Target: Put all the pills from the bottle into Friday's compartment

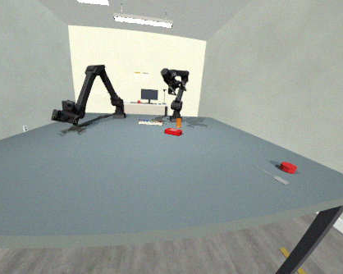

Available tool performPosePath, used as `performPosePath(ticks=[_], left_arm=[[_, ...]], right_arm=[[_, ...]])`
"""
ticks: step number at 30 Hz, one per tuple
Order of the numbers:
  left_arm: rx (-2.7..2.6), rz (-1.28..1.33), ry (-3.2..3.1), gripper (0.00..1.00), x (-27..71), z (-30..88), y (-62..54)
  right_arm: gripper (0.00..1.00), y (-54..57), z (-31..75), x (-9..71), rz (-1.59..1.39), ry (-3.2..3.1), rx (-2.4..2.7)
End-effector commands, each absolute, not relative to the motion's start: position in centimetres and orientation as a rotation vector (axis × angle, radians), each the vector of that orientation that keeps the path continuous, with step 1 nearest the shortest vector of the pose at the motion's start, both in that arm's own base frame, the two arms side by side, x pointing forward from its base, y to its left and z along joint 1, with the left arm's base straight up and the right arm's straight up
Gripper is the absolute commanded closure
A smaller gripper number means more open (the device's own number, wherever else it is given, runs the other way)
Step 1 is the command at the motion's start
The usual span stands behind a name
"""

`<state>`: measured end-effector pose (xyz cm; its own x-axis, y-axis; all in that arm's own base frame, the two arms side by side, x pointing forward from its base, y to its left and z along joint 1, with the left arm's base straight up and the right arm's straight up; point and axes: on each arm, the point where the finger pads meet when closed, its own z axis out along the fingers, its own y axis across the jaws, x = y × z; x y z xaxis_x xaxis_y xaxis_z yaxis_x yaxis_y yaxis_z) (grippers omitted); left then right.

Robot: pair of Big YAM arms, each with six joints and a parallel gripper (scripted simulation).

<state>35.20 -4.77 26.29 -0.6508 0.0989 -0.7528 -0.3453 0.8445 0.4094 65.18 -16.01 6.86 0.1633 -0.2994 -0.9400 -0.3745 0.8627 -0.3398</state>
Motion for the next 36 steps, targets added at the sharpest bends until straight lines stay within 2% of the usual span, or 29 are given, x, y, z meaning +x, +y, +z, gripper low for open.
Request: performPosePath(ticks=[1, 18, 36], left_arm=[[-0.194, 0.662, 2.165, 0.0, 35.5, 27.2, -4.9], [-0.194, 0.662, 2.165, 0.0, 35.5, 27.2, -4.9], [-0.062, 0.354, 2.155, 0.0, 28.4, 33.9, -9.7]], right_arm=[[0.0, -16.2, 8.4, 65.6, 0.04, 1.404, -0.585], [0.0, -16.2, 8.4, 65.6, 0.04, 1.404, -0.585], [0.0, 2.1, 9.4, 56.7, 0.214, 1.489, -0.69]])
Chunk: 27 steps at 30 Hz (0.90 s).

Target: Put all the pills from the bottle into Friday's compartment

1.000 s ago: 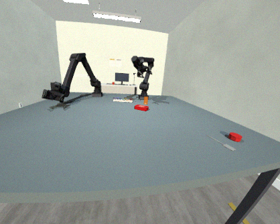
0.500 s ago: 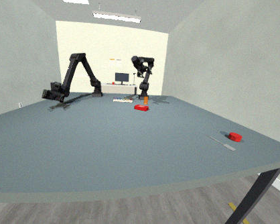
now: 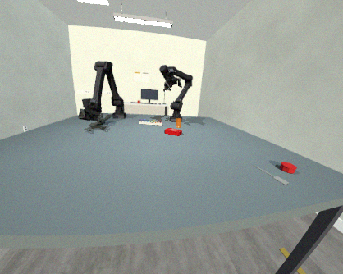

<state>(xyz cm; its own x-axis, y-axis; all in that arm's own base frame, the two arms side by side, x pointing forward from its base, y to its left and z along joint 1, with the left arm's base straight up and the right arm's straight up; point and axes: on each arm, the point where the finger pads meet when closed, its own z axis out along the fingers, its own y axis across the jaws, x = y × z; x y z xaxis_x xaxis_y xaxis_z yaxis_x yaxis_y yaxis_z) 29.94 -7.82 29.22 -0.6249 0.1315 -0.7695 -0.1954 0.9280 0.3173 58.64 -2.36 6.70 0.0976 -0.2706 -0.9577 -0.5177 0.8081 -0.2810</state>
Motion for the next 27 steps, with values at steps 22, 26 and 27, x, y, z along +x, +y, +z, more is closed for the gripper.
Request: performPosePath(ticks=[22, 26, 27], left_arm=[[0.187, -0.023, 2.192, 0.0, 17.3, 38.0, -8.7], [0.238, -0.083, 2.203, 0.0, 15.7, 38.0, -7.8], [0.25, -0.094, 2.206, 0.0, 15.4, 37.9, -7.6]], right_arm=[[0.0, 27.1, 11.1, 44.9, 0.475, 1.595, -0.796], [0.0, 32.1, 12.1, 43.1, 0.523, 1.6, -0.813], [0.0, 33.3, 12.2, 42.5, 0.536, 1.606, -0.818]])
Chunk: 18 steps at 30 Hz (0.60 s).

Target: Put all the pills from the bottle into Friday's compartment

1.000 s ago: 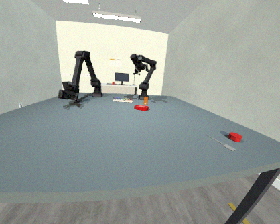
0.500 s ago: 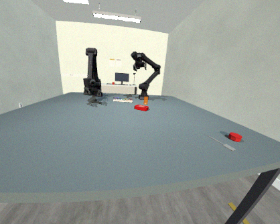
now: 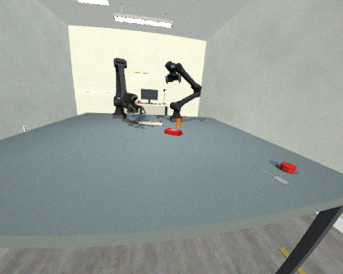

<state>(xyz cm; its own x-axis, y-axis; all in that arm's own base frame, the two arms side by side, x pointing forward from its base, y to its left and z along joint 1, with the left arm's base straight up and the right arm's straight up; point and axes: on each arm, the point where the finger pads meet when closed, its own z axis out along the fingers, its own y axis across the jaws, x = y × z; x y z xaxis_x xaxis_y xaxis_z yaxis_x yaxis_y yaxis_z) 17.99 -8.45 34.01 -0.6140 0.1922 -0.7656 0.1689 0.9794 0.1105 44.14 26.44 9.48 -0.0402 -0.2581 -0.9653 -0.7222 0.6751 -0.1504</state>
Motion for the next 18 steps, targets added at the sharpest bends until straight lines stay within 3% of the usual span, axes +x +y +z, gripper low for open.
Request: performPosePath(ticks=[1, 18], left_arm=[[0.264, -0.102, 2.211, 0.0, 15.1, 37.7, -7.4], [0.397, -0.165, 2.246, 0.0, 13.2, 37.3, -7.0]], right_arm=[[0.0, 34.5, 12.1, 41.9, 0.548, 1.616, -0.824], [0.0, 51.1, 11.4, 33.4, 0.689, 1.706, -0.924]])
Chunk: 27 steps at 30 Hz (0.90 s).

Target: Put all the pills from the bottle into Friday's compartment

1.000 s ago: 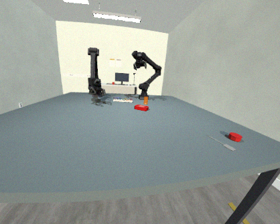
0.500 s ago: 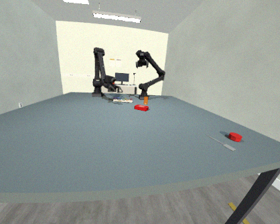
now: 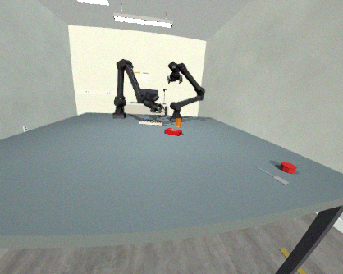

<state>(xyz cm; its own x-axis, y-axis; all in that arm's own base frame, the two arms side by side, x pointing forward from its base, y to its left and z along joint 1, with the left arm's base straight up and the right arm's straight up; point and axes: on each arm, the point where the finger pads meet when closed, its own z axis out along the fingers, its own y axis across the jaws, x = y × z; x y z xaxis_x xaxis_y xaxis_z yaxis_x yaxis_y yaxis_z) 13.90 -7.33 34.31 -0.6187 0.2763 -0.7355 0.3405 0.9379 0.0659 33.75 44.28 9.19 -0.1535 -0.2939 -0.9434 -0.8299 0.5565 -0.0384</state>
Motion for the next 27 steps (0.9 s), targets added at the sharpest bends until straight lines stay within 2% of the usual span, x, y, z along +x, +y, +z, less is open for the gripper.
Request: performPosePath(ticks=[1, 11, 19, 27], left_arm=[[0.395, -0.165, 2.249, 0.0, 13.1, 37.3, -6.9], [0.386, -0.156, 2.262, 0.0, 13.2, 37.1, -7.1], [0.514, 0.006, 2.319, 0.0, 13.6, 34.4, -6.4], [0.562, 0.061, 2.401, 0.0, 13.6, 31.7, -5.9]], right_arm=[[0.0, 51.7, 11.5, 33.1, 0.693, 1.707, -0.929], [0.0, 53.0, 11.7, 33.0, 0.684, 1.699, -0.941], [0.0, 53.1, 13.2, 33.1, 0.696, 1.671, -0.927], [0.0, 53.1, 13.2, 33.1, 0.696, 1.671, -0.927]])
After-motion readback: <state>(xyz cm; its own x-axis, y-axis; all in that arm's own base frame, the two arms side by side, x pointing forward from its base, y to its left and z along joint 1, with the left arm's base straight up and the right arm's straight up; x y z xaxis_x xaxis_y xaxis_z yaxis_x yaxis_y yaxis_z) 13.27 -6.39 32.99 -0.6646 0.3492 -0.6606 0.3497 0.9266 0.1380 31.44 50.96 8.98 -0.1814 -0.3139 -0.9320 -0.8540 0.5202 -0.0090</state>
